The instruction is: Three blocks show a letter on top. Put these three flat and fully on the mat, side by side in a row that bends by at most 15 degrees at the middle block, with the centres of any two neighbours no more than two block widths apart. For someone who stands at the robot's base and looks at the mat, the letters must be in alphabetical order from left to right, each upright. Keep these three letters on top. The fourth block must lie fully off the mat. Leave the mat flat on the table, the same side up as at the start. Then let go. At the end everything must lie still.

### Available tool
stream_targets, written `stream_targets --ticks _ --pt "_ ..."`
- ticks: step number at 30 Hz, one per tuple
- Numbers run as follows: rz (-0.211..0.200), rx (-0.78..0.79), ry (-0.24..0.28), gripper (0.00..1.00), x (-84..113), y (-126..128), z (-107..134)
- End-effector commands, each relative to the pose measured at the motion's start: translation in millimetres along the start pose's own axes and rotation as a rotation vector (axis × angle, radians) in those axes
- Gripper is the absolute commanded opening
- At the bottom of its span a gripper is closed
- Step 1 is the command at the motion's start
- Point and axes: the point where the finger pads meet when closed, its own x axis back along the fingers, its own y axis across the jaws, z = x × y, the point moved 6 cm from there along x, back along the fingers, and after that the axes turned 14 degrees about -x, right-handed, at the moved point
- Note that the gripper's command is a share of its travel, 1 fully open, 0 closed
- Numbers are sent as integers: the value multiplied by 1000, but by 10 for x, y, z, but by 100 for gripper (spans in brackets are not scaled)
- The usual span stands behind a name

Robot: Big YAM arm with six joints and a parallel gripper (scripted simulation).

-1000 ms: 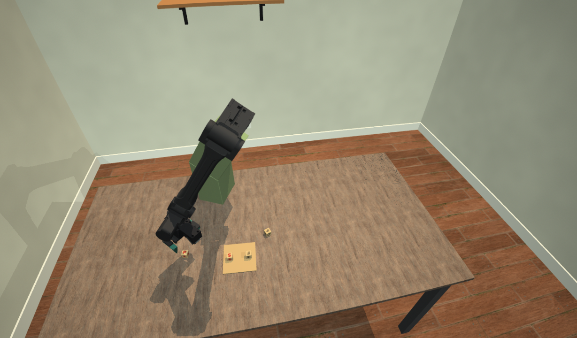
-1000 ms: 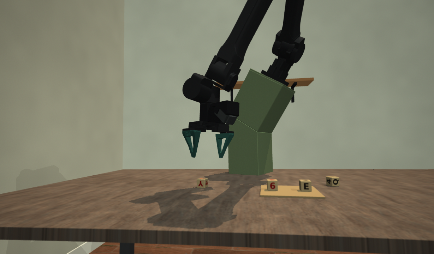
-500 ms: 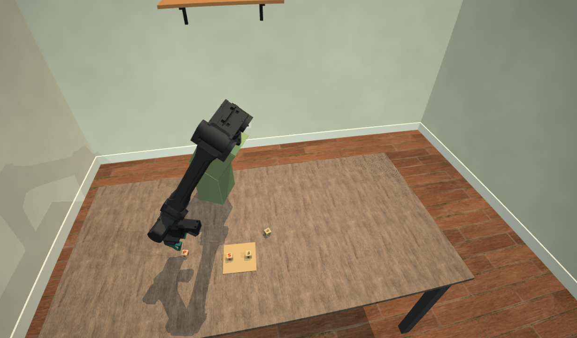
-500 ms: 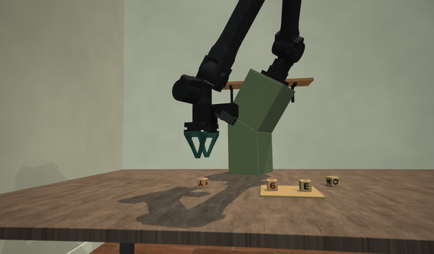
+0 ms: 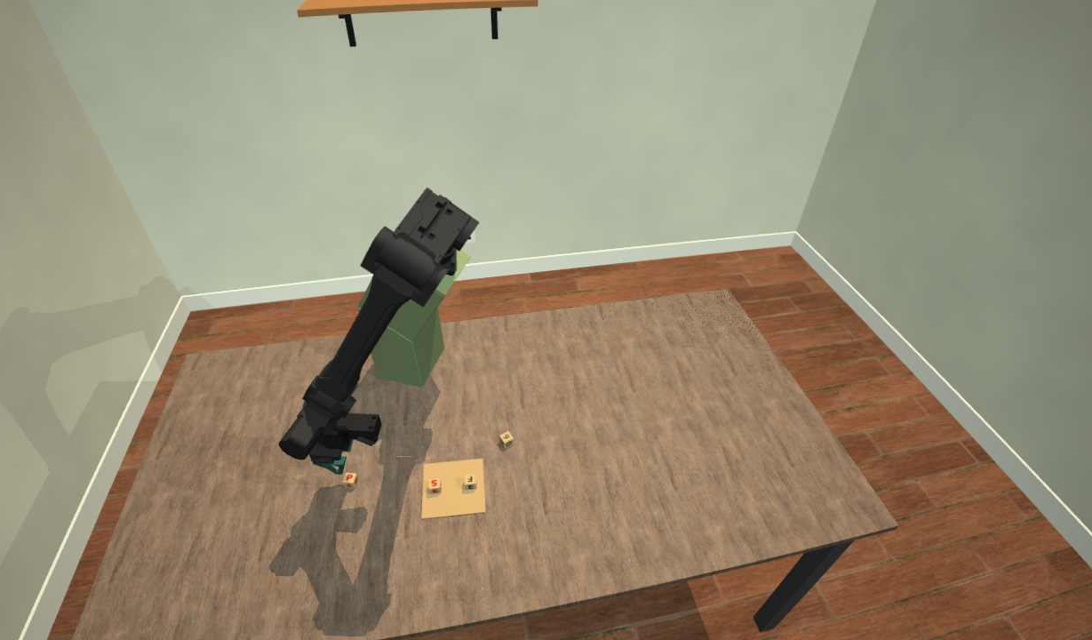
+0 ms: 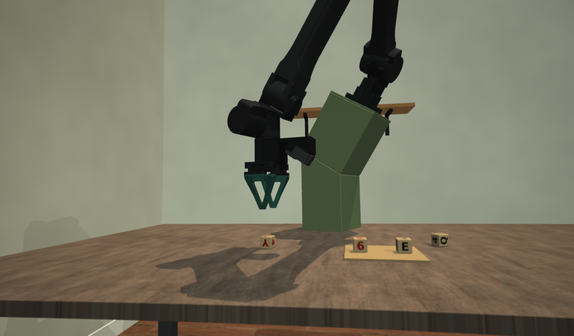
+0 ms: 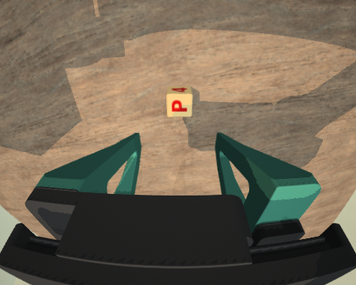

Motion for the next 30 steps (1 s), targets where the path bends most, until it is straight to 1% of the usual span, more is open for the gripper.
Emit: stream_targets --ticks 1,21,26,30 --pt "18 11 -5 59 86 -102 16" --pt "16 12 -5 59 67 -93 17" --pt "5 17 -5 59 -36 -44 15" --pt "13 21 -5 59 -63 -79 -39"
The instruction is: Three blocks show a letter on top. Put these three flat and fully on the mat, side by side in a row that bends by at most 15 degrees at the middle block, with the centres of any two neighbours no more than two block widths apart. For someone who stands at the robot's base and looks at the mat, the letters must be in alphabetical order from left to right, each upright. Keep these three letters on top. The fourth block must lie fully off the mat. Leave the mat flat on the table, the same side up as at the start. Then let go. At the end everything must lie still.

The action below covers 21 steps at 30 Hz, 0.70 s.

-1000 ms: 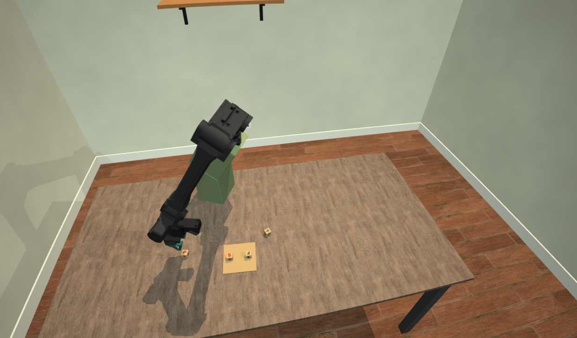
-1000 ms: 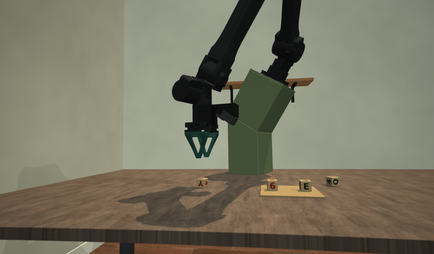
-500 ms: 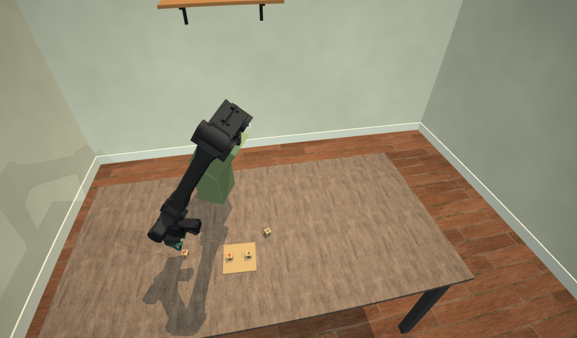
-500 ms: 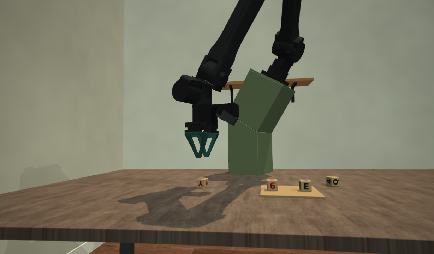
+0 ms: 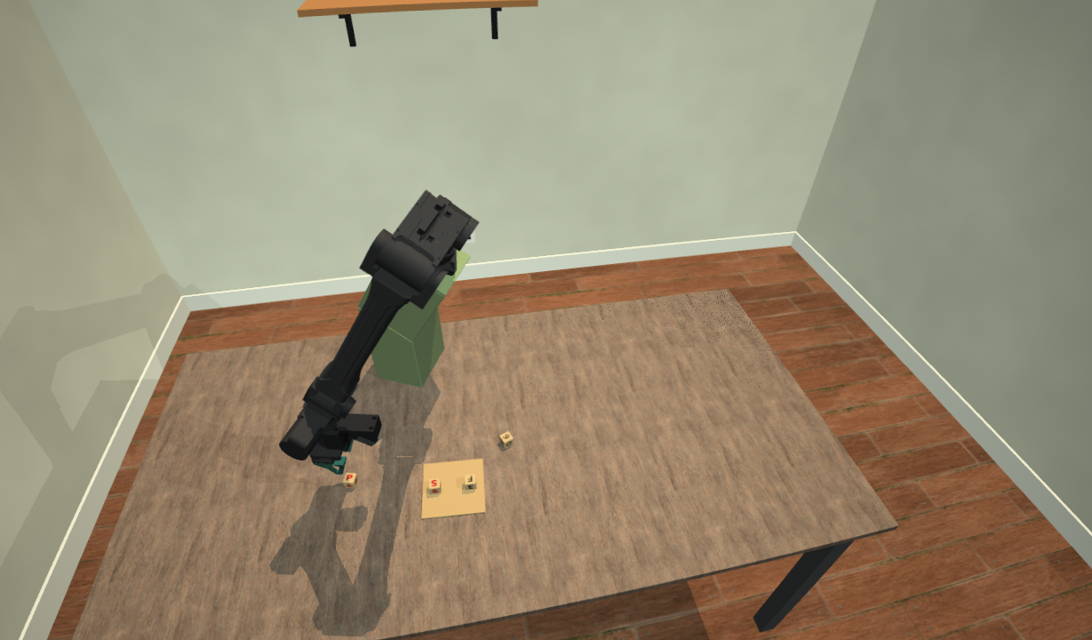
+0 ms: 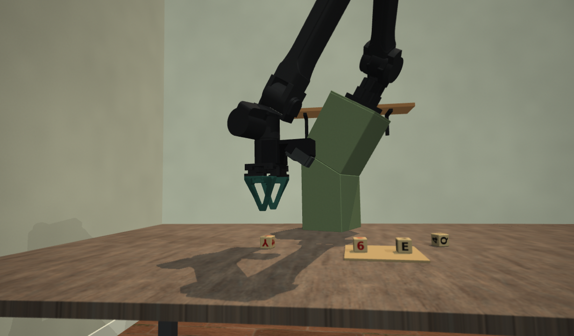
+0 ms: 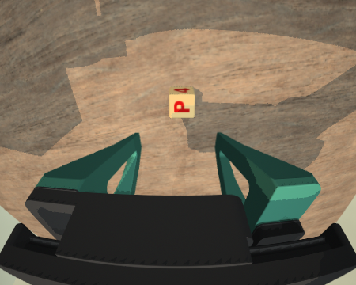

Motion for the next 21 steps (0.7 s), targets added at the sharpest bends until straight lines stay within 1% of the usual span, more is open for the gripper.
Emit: stream_targets --ticks 1,8,9,11,21 --pt "16 13 -5 59 -45 -84 -46" --pt "12 9 -5 59 -112 -64 -28" --pt "46 23 -6 59 7 -203 -86" --pt "11 10 -5 59 -157 -60 -34" --pt "11 7 -5 59 -308 -55 -21"
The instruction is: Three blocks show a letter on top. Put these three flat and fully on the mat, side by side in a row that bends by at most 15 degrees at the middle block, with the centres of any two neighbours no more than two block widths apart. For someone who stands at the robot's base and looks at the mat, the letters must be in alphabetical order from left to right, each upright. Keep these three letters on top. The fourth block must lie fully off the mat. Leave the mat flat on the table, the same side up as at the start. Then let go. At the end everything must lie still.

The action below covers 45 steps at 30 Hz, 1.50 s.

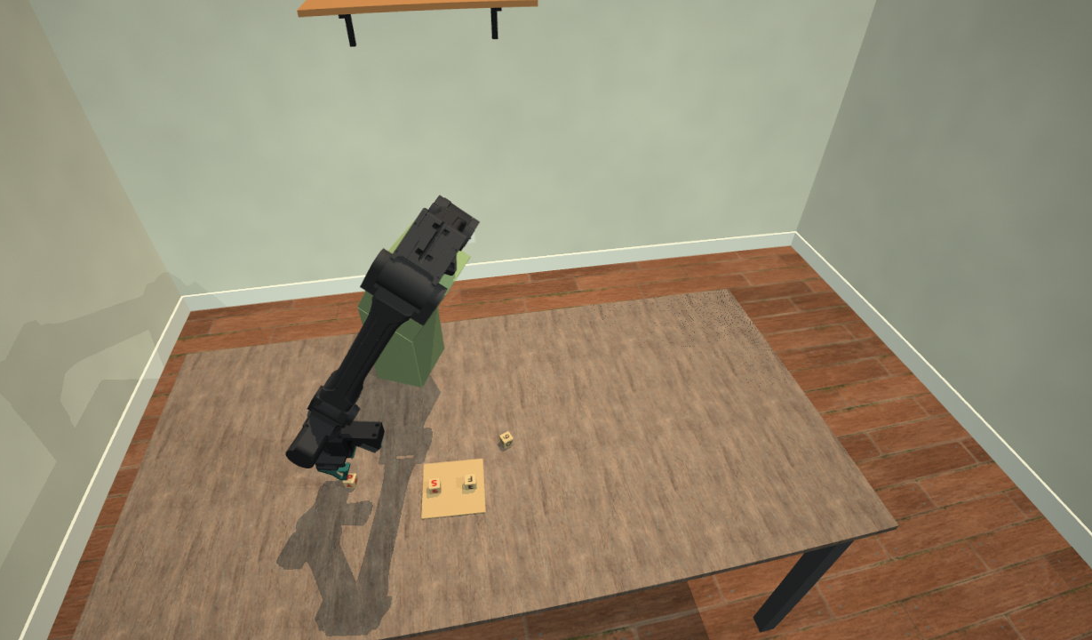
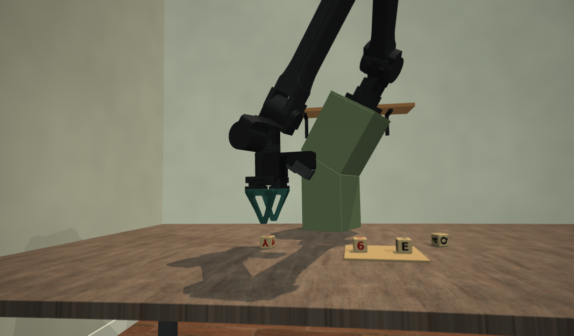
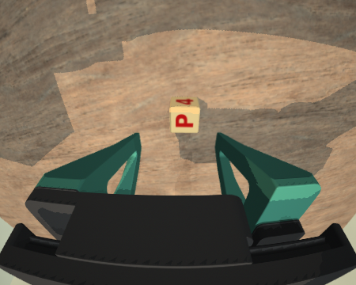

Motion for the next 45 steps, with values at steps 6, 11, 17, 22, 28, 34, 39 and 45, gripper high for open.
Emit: stream_targets --ticks 6,11,17,22,28,34,39,45 --pt "40 3 -6 59 -17 -166 -57" --pt "15 -4 -4 59 -176 -61 -26" --pt "27 1 -5 59 -183 -116 -46" --pt "30 -17 -4 59 -185 -102 25" --pt "25 -10 -4 59 -211 -88 -6" --pt "25 -10 -4 59 -212 -89 -8" --pt "25 -10 -4 59 -212 -89 -8" --pt "25 -10 -4 59 -212 -89 -8"
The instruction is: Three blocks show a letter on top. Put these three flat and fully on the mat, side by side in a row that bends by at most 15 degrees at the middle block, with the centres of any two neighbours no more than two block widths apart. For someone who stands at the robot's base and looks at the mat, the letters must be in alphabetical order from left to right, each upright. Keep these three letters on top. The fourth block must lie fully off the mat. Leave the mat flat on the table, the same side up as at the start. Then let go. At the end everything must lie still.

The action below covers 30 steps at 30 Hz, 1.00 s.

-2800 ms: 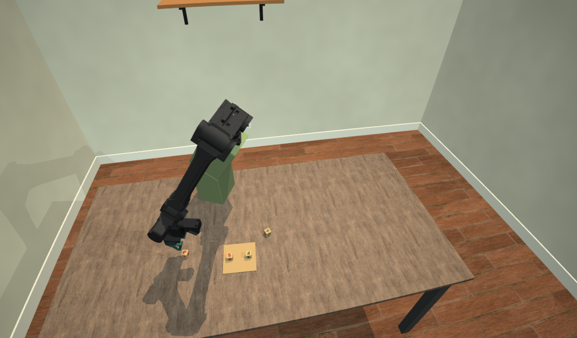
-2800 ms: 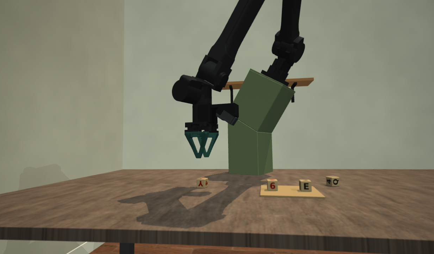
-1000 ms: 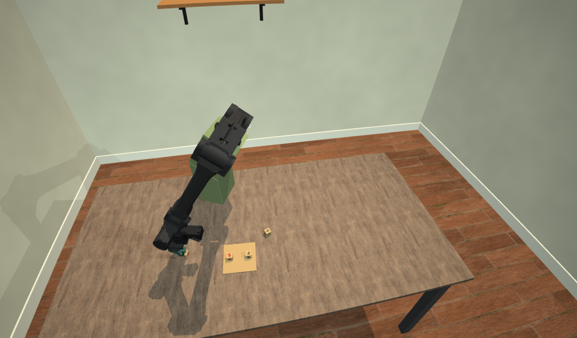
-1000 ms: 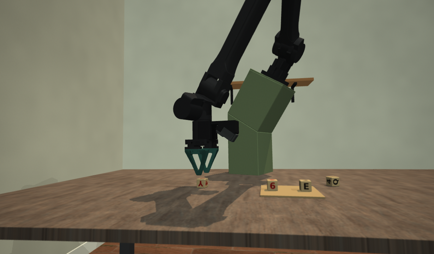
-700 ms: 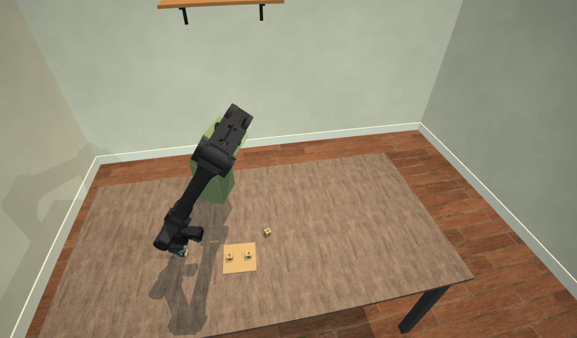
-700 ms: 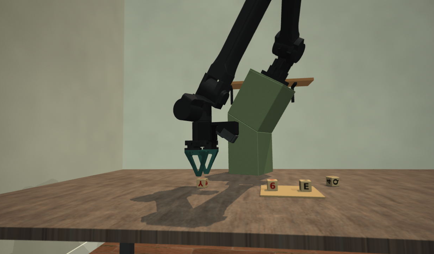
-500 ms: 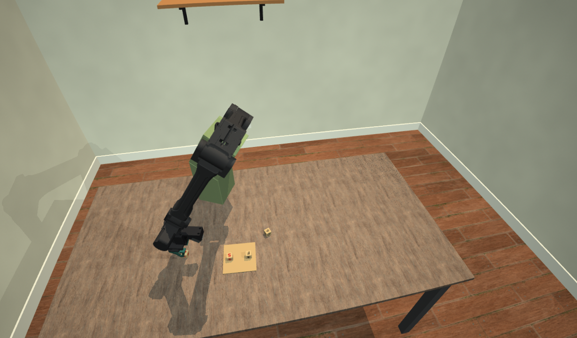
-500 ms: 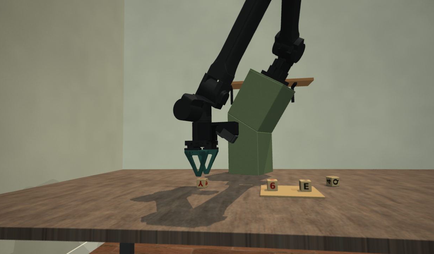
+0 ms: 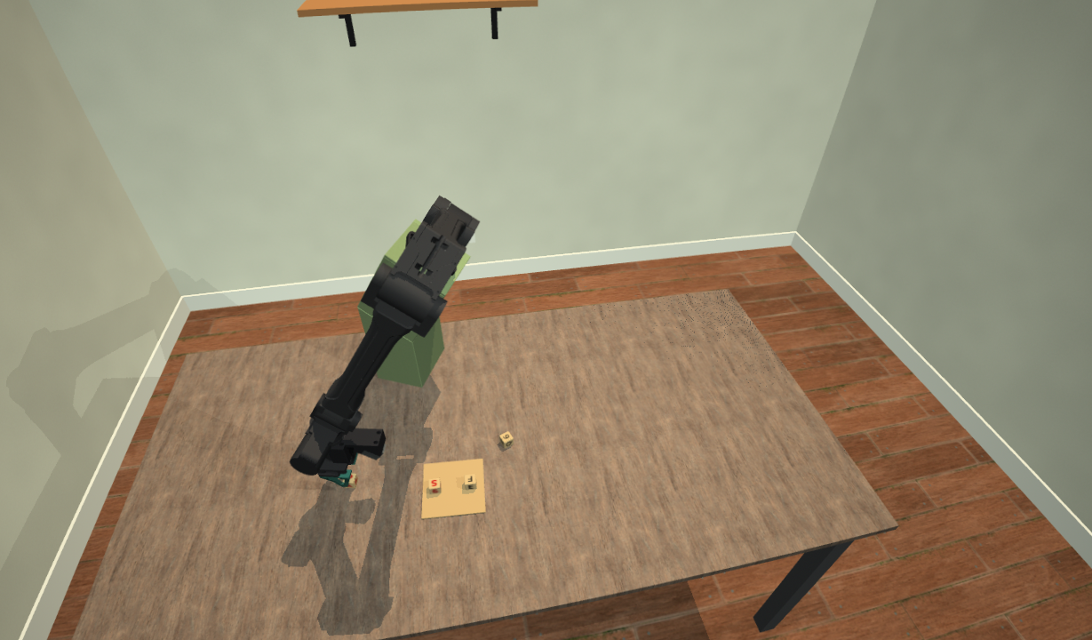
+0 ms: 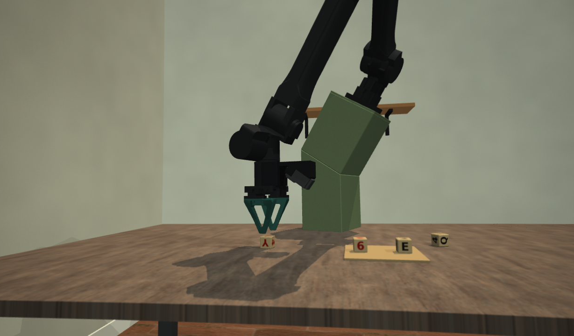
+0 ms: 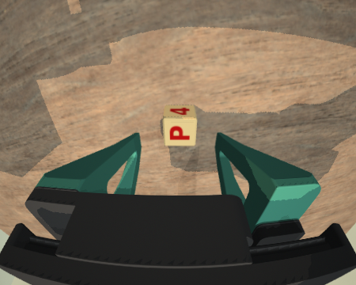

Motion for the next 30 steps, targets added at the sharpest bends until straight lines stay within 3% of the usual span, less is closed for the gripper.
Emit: stream_targets --ticks 1,11,27,28,30 --pt "16 -4 -3 59 -9 -53 -6" --pt "14 -2 -3 59 -22 -48 -10" --pt "5 1 -1 59 -260 -13 -20" --pt "41 -2 -4 59 -142 -159 -20" --pt "4 1 -1 59 -314 -11 -20"
